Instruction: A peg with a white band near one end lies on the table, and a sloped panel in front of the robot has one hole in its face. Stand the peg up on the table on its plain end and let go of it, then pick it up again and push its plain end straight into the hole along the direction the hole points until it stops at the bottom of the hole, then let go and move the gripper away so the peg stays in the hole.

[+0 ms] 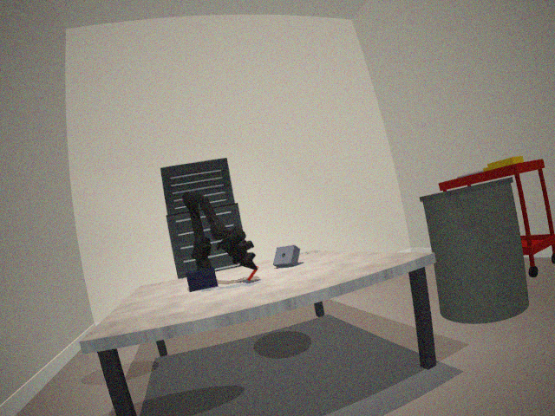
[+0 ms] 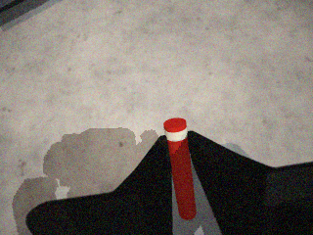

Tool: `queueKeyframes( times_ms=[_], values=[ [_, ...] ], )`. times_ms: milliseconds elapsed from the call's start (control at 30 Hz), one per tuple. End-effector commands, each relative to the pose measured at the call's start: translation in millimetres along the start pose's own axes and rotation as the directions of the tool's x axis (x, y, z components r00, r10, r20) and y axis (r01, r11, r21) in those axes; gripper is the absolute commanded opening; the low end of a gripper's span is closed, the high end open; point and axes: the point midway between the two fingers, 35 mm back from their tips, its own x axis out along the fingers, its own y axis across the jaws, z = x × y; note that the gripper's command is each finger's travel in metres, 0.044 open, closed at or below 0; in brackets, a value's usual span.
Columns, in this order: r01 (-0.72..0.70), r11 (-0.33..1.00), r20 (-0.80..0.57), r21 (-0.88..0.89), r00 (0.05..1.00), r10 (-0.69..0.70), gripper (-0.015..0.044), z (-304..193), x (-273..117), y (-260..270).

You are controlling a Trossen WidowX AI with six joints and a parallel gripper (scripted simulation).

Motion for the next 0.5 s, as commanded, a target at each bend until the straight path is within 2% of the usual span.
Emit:
queueKeyframes(
  times_ms=[0, 467],
  values=[
    [0.0, 1.0, 0.033, -0.004, 0.999, 0.001, 0.0049, -1.0, -2.3, 0.1],
    [-0.001, 1.0, 0.152, -0.004, 0.988, 0.001, 0.0049, -6.8, -10.1, 0.1]
  ],
)
